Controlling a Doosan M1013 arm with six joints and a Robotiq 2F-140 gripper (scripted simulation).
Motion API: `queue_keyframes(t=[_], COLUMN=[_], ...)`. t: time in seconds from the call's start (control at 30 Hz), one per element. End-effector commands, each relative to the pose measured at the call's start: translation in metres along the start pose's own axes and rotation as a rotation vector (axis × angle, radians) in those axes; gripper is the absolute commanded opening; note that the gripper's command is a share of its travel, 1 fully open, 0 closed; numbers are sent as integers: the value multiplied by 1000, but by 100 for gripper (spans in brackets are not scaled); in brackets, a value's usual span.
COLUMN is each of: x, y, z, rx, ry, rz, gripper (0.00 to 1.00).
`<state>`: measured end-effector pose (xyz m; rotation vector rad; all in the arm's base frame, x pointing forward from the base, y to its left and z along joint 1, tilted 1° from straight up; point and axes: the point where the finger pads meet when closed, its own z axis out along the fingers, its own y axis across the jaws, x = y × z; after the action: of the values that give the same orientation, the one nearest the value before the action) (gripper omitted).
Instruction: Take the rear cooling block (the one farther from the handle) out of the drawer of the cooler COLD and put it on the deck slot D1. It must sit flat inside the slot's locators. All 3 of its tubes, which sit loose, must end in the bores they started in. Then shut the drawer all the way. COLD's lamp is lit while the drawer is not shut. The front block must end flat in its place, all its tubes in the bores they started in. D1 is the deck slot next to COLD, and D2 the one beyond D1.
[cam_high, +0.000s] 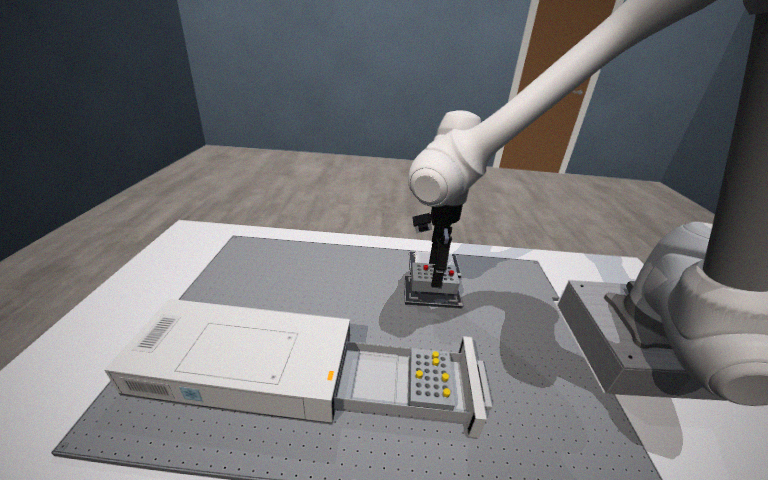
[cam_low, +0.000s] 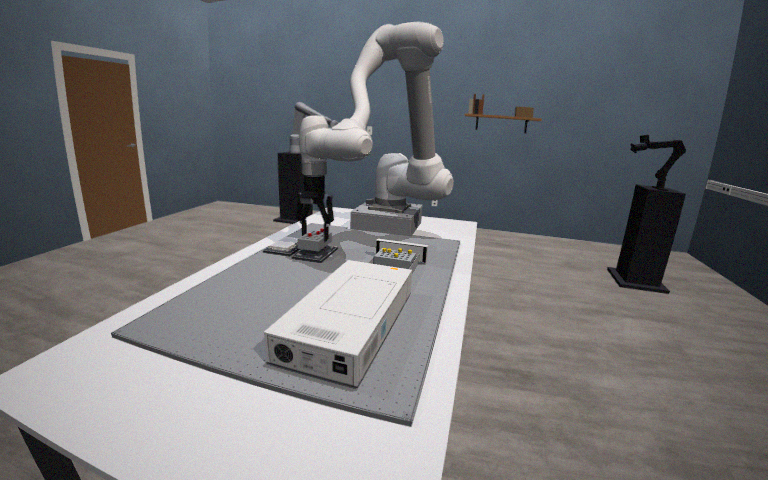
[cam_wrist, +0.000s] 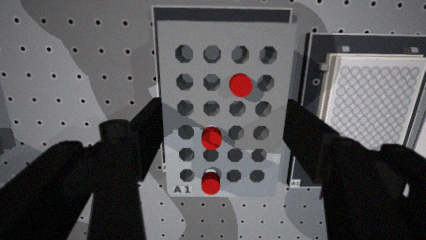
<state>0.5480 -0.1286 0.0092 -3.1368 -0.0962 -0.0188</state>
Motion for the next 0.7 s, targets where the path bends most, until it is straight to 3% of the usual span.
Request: queue_keyframes(t=[0.0,0.67], x=[2,1], y=[-3,-4], z=[2,5], rx=[5,5], ry=[2,2], rz=[6,6], gripper=[10,10])
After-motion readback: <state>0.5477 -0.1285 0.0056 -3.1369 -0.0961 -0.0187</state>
